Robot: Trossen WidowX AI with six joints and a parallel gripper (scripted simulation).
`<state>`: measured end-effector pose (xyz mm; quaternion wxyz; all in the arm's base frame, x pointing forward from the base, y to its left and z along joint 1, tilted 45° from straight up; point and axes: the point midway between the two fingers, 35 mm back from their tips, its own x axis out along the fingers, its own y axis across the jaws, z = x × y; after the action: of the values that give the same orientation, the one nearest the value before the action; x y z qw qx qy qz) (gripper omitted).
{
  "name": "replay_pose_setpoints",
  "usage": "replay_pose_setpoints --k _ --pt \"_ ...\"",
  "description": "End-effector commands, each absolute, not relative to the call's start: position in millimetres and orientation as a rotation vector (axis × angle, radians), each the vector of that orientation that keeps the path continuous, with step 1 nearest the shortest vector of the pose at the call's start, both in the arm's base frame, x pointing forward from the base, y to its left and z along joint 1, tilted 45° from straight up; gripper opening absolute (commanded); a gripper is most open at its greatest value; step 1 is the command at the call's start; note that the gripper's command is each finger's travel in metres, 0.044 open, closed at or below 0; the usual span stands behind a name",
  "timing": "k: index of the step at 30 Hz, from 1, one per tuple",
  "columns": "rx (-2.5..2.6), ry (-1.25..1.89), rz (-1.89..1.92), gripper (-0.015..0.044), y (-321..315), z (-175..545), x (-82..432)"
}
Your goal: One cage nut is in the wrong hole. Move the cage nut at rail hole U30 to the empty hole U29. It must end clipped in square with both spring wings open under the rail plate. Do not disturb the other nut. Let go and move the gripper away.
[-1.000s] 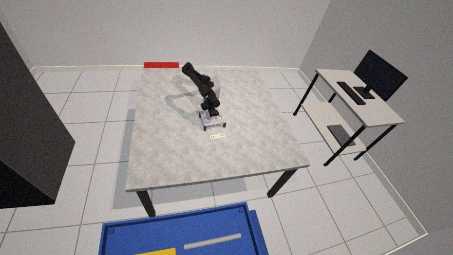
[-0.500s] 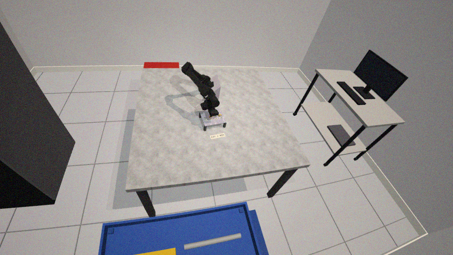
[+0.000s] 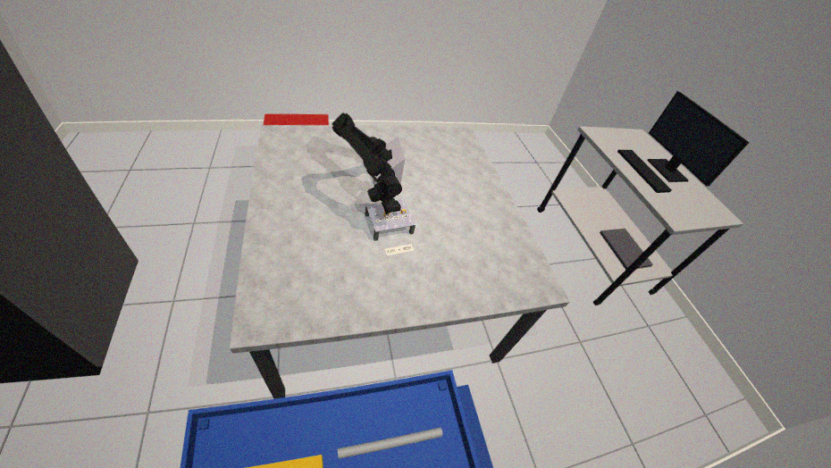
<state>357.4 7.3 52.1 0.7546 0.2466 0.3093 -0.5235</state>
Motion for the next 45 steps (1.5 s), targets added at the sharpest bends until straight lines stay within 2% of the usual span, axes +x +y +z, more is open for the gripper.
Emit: replay_pose_setpoints --k 1,45 --pt "0.532 0.674 -1.14 0.0027 6.5 52.0 357.1" --pt "0.546 0.657 -1.088 0.0027 5.1 51.2 354.6"
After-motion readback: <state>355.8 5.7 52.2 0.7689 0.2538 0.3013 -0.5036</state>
